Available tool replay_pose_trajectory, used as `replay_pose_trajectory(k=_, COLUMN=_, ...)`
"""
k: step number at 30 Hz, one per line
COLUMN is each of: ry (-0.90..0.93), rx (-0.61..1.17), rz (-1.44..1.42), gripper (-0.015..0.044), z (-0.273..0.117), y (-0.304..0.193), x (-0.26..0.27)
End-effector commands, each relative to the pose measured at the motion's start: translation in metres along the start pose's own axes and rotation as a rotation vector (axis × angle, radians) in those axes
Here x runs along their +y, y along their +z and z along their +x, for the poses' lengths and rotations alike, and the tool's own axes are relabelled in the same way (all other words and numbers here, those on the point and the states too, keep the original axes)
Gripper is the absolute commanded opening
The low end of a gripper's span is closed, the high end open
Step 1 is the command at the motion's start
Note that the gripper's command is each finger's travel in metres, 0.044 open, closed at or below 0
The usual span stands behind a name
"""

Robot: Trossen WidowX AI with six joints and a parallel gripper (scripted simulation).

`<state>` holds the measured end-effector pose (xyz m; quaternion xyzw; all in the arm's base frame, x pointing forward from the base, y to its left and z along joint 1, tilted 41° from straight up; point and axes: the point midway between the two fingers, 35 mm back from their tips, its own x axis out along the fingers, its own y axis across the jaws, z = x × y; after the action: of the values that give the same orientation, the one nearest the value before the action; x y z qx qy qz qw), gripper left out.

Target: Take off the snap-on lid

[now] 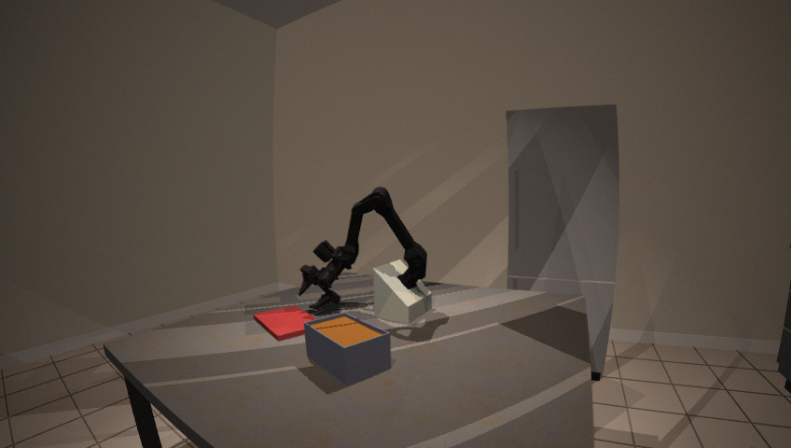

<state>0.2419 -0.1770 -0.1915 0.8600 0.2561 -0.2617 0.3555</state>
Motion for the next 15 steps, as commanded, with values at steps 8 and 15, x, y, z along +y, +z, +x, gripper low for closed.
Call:
replay_pose_trajectory(k=8, ry=0.000, rx=-0.002, rz=0.003, gripper=0.0440, z=-0.018, y=0.001, x=-0.015)
replay_pose_trajectory(k=15, ry=0.000, rx=-0.003, rz=0.003, gripper=0.0440, z=-0.029, y=0.001, x=-0.024)
